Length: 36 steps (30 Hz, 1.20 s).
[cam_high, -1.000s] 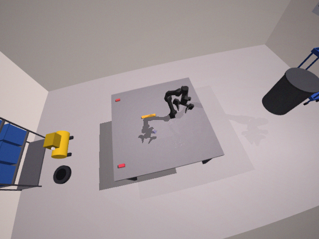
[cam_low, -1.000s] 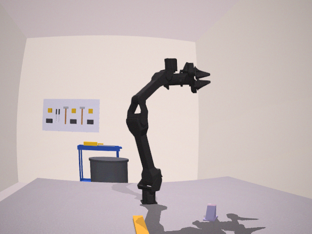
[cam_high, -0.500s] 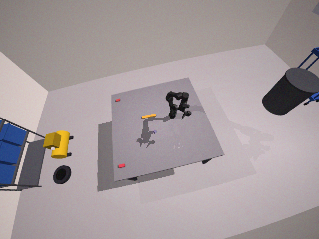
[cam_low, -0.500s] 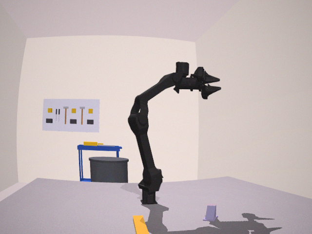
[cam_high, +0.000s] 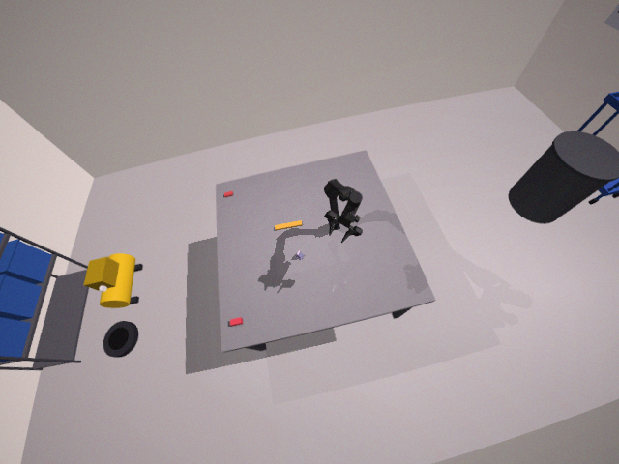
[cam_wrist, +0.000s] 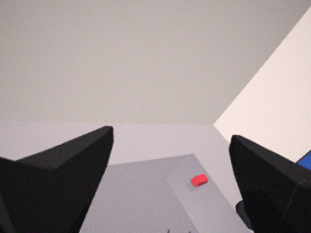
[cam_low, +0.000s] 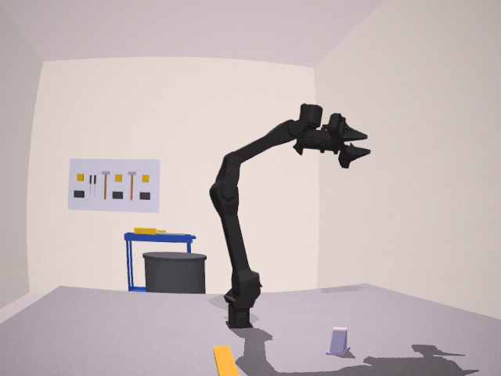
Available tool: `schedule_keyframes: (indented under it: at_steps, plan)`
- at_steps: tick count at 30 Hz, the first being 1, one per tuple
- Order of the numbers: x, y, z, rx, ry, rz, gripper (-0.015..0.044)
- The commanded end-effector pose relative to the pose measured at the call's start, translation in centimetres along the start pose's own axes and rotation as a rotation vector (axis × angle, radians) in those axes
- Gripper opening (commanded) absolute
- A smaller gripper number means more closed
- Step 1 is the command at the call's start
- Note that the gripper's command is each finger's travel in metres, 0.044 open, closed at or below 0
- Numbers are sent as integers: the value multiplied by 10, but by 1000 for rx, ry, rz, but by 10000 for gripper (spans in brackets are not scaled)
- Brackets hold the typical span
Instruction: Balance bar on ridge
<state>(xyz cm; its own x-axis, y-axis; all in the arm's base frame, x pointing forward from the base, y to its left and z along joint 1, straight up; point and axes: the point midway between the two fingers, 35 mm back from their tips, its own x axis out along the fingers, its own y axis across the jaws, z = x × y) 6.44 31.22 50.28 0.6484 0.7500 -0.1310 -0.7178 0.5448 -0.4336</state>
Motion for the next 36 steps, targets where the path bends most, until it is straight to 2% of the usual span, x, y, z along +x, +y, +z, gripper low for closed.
schedule_keyframes:
  at_steps: [1,36]
  plan:
    - [13,-3,-11,-6,40,-14,315]
    - [110,-72,-140,-10,452,-170,315]
